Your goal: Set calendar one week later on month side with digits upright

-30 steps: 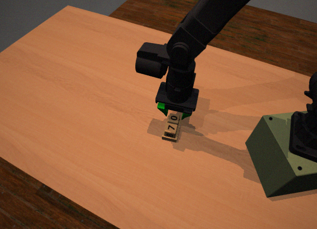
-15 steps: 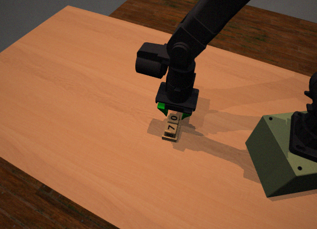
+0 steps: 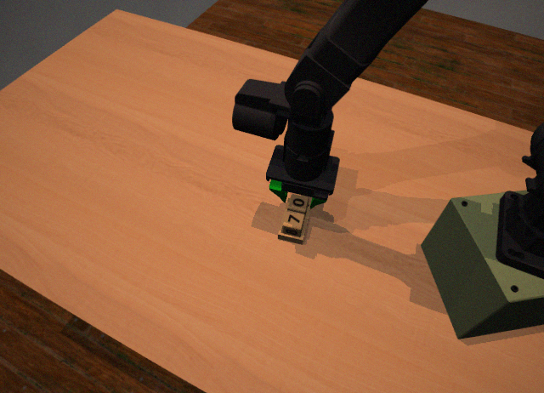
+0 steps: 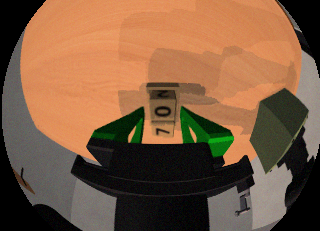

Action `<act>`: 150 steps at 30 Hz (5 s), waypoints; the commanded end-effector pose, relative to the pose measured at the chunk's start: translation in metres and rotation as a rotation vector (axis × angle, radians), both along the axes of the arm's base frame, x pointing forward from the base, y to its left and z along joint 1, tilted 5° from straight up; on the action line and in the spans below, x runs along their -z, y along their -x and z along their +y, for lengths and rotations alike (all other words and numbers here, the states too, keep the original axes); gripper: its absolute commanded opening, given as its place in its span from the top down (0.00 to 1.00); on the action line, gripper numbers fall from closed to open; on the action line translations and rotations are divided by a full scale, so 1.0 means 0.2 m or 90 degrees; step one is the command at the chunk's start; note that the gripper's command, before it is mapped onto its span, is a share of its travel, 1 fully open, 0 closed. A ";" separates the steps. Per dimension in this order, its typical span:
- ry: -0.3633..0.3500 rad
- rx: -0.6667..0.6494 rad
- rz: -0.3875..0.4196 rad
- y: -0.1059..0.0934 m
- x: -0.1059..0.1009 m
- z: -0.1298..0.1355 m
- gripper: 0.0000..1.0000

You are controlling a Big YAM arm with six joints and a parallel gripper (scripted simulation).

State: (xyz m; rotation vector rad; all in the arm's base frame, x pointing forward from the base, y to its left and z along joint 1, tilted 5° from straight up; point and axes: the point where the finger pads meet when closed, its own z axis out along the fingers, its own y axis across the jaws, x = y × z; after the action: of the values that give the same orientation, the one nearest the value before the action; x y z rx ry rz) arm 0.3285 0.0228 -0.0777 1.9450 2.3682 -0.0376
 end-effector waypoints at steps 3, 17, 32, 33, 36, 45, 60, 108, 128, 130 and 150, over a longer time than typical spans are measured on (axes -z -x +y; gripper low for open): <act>-0.001 -0.002 -0.008 -0.03 0.05 -0.02 0.54; -0.001 -0.004 -0.007 -0.03 0.11 -0.02 0.54; -0.001 -0.004 -0.007 -0.03 0.11 -0.02 0.54; -0.001 -0.004 -0.007 -0.03 0.11 -0.02 0.54; -0.001 -0.004 -0.007 -0.03 0.11 -0.02 0.54; -0.001 -0.004 -0.007 -0.03 0.11 -0.02 0.54; -0.001 -0.003 -0.007 -0.03 0.11 -0.02 0.73; -0.002 -0.003 -0.015 -0.05 0.06 -0.01 0.73; -0.002 -0.004 -0.017 -0.05 0.01 0.00 0.73; -0.002 -0.004 -0.017 -0.05 0.01 0.00 0.73; -0.003 -0.004 -0.021 -0.07 -0.02 0.01 0.73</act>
State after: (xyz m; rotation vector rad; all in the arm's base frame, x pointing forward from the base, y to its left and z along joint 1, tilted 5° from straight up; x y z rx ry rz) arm 0.3283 0.0218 -0.0876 1.9434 2.3704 -0.0390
